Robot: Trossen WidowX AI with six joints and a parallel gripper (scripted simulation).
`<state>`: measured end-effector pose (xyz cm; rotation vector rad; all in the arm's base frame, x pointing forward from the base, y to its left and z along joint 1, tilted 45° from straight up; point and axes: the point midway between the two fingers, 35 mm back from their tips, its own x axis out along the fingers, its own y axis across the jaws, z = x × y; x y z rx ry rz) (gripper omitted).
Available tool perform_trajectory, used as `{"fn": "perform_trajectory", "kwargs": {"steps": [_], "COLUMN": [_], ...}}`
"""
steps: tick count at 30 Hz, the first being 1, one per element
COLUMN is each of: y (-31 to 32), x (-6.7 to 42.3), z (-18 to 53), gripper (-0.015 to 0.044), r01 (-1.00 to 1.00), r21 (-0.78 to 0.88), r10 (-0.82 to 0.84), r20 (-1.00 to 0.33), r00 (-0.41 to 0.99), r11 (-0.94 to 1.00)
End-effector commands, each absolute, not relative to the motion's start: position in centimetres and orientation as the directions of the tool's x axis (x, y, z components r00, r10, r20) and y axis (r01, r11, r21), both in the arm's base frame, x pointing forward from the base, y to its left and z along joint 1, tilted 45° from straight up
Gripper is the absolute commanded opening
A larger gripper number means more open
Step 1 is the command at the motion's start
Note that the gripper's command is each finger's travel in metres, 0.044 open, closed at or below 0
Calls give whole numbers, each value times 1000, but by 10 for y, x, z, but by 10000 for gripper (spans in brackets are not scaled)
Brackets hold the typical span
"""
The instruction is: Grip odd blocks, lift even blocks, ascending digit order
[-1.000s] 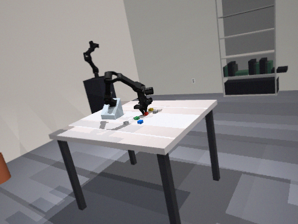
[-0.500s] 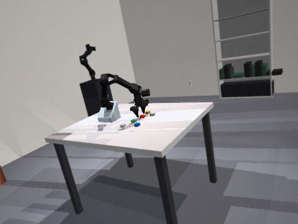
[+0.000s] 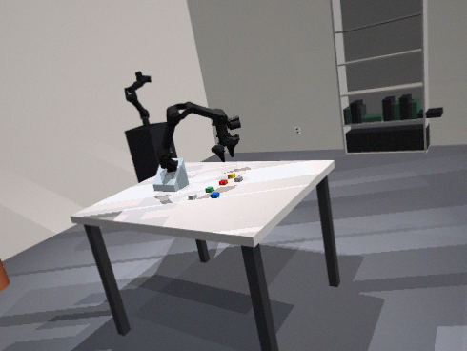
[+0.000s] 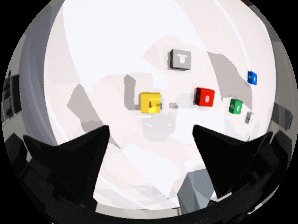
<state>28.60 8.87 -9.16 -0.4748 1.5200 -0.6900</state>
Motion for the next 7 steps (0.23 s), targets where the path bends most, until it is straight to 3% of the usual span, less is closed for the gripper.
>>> {"fn": "perform_trajectory", "kwargs": {"steps": [1, 7], "y": [139, 141], "x": [267, 266], "z": [-105, -106], "gripper": [400, 400], "r01": [111, 111], "r21": [-688, -688], "r10": [-683, -683], "r20": [-726, -725], "r00": [-84, -84], "r11": [718, 717]}}
